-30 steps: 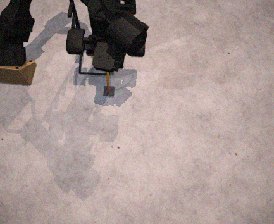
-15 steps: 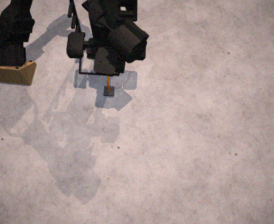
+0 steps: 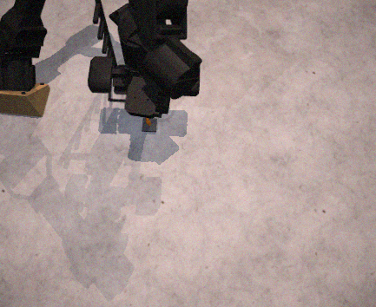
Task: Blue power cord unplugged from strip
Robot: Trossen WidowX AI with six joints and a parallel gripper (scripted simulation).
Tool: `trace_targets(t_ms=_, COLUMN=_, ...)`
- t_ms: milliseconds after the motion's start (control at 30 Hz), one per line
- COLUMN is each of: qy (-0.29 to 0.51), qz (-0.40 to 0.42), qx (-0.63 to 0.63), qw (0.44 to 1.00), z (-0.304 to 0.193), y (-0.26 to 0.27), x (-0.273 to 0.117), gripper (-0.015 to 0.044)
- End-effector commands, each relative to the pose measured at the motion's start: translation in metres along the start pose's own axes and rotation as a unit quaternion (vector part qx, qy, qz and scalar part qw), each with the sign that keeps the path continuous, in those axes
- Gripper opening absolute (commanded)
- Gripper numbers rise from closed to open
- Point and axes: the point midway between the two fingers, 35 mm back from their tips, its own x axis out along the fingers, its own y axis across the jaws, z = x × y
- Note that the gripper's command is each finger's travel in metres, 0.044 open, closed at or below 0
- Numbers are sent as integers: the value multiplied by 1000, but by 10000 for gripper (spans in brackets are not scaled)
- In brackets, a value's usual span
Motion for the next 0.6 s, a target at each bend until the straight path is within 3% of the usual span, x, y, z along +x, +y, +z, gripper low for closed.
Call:
trace_targets(t_ms=0, qy=2, qz=0, qx=1, qw=1000, z=-1, y=0, x=1, gripper=263)
trace_targets(t_ms=233, qy=0, qz=0, qx=1, qw=1000, z=19, y=1, x=-4, gripper=440)
trace_targets(t_ms=367, qy=0, qz=0, qx=0, qw=1000, z=57, y=0, x=-11, gripper=440)
trace_targets(t_ms=567, qy=0, qz=0, qx=0, qw=1000, z=59, y=0, x=-12, gripper=440)
